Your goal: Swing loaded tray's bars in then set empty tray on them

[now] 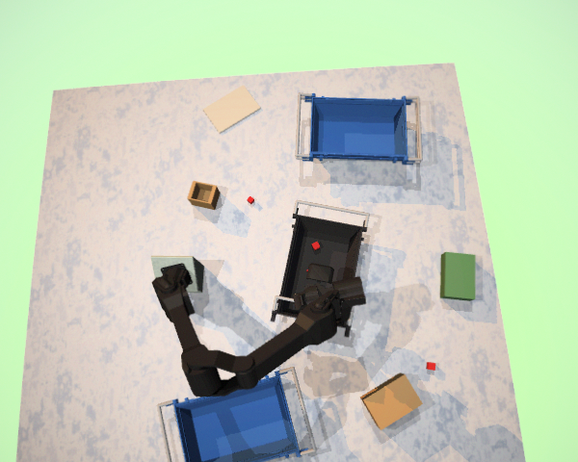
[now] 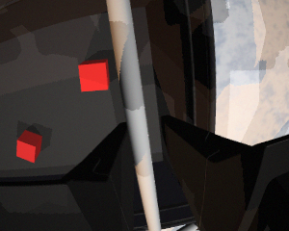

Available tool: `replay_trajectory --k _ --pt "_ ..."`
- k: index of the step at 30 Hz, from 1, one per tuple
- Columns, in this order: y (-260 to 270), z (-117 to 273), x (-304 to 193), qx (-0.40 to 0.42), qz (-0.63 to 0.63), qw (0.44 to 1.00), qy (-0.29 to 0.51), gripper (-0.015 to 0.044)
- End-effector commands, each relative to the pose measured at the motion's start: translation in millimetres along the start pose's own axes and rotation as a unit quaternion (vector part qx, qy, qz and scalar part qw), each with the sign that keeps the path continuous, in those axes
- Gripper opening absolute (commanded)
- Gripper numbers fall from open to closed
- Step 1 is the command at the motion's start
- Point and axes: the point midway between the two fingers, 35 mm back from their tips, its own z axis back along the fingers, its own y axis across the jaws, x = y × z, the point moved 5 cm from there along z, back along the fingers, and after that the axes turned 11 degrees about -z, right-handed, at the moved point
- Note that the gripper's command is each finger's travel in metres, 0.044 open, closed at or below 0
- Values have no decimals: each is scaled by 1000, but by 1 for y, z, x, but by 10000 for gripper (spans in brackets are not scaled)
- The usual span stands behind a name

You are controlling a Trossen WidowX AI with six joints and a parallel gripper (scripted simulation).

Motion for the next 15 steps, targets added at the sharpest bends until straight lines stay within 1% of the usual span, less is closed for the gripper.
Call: replay_trajectory --k 1,7,15 --pt "2 9 1 -1 1 1000 1 82" --pt "-2 41 2 -1 1 1000 1 82" --pt "0 35 2 0 4 1000 0 82"
